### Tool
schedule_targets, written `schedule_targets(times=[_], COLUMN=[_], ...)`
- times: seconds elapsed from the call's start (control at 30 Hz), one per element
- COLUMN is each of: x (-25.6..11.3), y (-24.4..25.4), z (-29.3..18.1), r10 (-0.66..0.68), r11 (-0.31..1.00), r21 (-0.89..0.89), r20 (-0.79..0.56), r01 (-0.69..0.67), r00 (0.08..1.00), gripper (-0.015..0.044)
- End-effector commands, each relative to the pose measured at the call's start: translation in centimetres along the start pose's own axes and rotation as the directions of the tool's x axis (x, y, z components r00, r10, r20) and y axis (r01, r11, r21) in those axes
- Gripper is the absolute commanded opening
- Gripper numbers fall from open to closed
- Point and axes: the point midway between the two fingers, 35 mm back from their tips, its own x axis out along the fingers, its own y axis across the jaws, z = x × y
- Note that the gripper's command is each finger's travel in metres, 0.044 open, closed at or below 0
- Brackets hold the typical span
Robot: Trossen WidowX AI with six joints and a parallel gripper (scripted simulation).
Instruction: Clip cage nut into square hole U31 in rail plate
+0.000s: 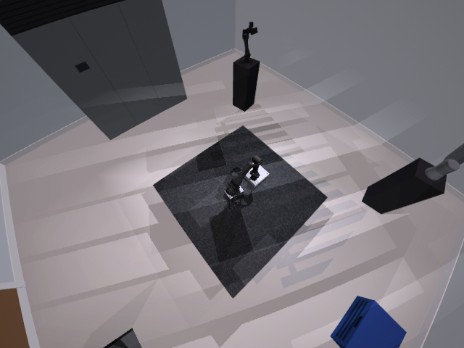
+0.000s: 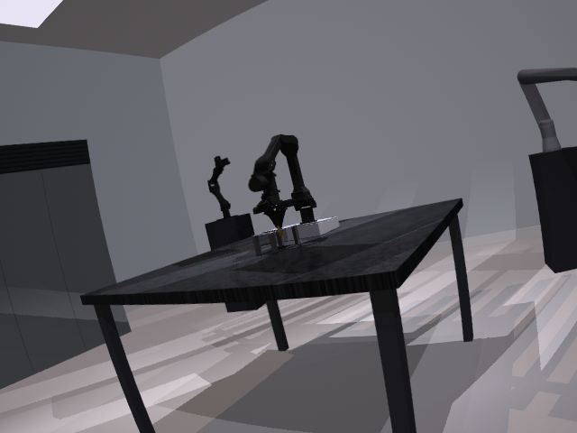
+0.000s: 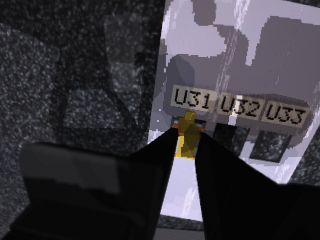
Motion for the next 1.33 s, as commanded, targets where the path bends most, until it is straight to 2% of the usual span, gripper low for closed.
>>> schedule_targets(times=[0.0,0.47,0.5,0.63,0.73,0.8,1.3], x=[0.0,0.0,0.0,-0.7,-4.1,-5.0,-5.0], y=[0.0,0.0,0.0,-0.2,0.0,0.0,0.0], z=[0.0,0.0,0.0,-0.2,0.0,0.0,0.0], r10=[0.0,0.0,0.0,-0.013,-0.008,-0.005,-0.005], r11=[1.0,1.0,1.0,1.0,1.0,1.0,1.0], r21=[0.0,0.0,0.0,0.012,0.009,0.006,0.006], r20=[0.0,0.0,0.0,-0.005,-0.001,0.001,0.001], r01=[0.0,0.0,0.0,0.013,0.008,0.005,0.005], r00=[1.0,1.0,1.0,1.0,1.0,1.0,1.0], gripper=[0.0062,0.043,0.044,0.044,0.044,0.044,0.044])
